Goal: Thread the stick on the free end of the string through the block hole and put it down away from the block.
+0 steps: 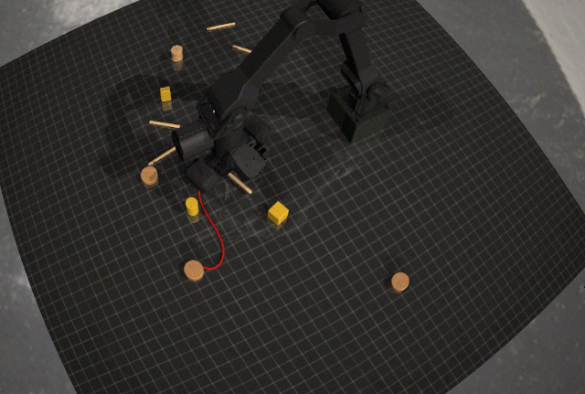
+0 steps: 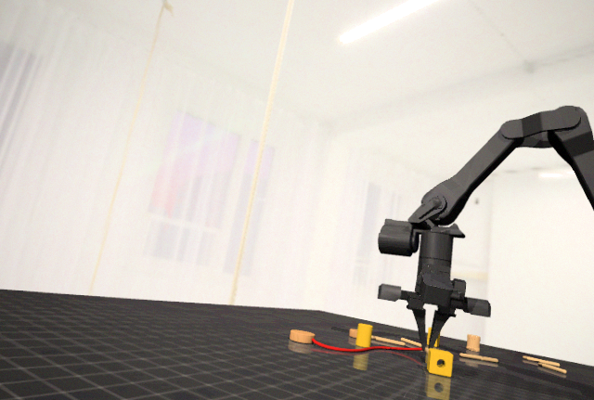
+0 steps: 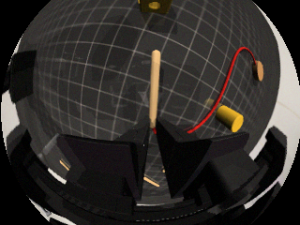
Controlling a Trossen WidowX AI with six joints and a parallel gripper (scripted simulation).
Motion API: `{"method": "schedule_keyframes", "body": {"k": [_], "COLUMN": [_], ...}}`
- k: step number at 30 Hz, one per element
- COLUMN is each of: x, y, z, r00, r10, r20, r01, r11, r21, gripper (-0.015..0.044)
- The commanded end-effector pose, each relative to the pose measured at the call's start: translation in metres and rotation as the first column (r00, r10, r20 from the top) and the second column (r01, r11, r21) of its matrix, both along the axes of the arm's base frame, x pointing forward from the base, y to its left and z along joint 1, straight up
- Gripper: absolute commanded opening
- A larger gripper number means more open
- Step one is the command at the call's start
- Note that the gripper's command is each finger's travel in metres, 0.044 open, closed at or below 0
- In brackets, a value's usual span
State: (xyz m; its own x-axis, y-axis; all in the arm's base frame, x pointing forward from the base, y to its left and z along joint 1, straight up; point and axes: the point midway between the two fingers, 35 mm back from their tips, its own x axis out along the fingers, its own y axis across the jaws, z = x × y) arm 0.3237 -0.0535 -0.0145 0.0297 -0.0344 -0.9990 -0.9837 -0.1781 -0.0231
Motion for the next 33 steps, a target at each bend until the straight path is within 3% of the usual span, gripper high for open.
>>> {"method": "schedule_keyframes", "body": {"k": [1, 33], "x": [0.000, -0.011], "y": [0.005, 0.046], "z": [0.001, 0.000], "r00": [1.000, 1.000], "r10": [-0.004, -0.004], "r20": [0.006, 0.005], "r01": [0.004, 0.004], "r11": [1.000, 1.000], "r21": [-0.004, -0.002], "gripper": [0.0000, 0.0000]}}
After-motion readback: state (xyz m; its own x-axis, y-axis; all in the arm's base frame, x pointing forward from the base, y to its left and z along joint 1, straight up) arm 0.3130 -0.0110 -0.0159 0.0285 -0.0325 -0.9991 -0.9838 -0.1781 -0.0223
